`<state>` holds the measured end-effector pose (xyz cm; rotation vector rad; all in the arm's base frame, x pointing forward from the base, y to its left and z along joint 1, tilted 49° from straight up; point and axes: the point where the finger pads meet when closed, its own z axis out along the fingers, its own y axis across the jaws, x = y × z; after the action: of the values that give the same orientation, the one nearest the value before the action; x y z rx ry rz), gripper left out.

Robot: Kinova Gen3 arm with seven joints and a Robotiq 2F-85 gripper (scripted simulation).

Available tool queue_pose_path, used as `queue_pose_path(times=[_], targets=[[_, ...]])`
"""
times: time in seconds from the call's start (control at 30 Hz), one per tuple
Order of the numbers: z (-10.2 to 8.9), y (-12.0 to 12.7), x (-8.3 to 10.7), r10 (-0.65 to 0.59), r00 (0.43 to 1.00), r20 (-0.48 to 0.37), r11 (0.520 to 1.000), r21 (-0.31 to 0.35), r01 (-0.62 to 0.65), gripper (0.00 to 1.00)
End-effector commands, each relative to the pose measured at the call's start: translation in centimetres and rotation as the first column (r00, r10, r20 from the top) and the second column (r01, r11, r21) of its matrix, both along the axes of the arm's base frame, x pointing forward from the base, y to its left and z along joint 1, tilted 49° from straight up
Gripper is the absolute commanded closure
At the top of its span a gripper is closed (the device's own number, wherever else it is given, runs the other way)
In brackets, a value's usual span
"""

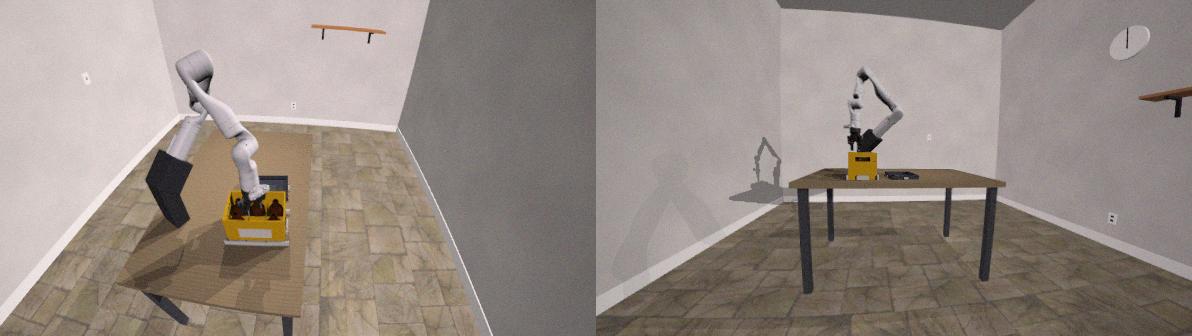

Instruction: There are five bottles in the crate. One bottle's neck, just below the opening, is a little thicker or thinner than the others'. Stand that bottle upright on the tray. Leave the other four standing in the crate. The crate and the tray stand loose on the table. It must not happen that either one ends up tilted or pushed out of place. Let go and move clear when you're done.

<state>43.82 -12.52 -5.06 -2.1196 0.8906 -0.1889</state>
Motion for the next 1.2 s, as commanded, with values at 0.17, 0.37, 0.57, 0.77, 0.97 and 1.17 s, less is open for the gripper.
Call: queue_pose_path(times=[0.17,0.37,0.57,0.77,0.97,1.17], targets=[[-0.07,-0.09,0.14,-0.001,1.0,0.002,1.0,-0.003,0.001,0.36],[0.01,0.19,-0.03,0.003,1.0,0.002,1.0,-0.001,-0.003,0.36],[0.05,0.23,-0.05,0.003,1.0,0.002,1.0,-0.001,-0.003,0.36],[0.04,0.22,-0.05,0.002,1.0,0.002,1.0,-0.001,-0.002,0.36],[0.04,0.22,-0.05,0.002,1.0,0.002,1.0,-0.001,-0.002,0.36],[0.04,0.22,-0.05,0.002,1.0,0.002,1.0,-0.001,-0.002,0.36]])
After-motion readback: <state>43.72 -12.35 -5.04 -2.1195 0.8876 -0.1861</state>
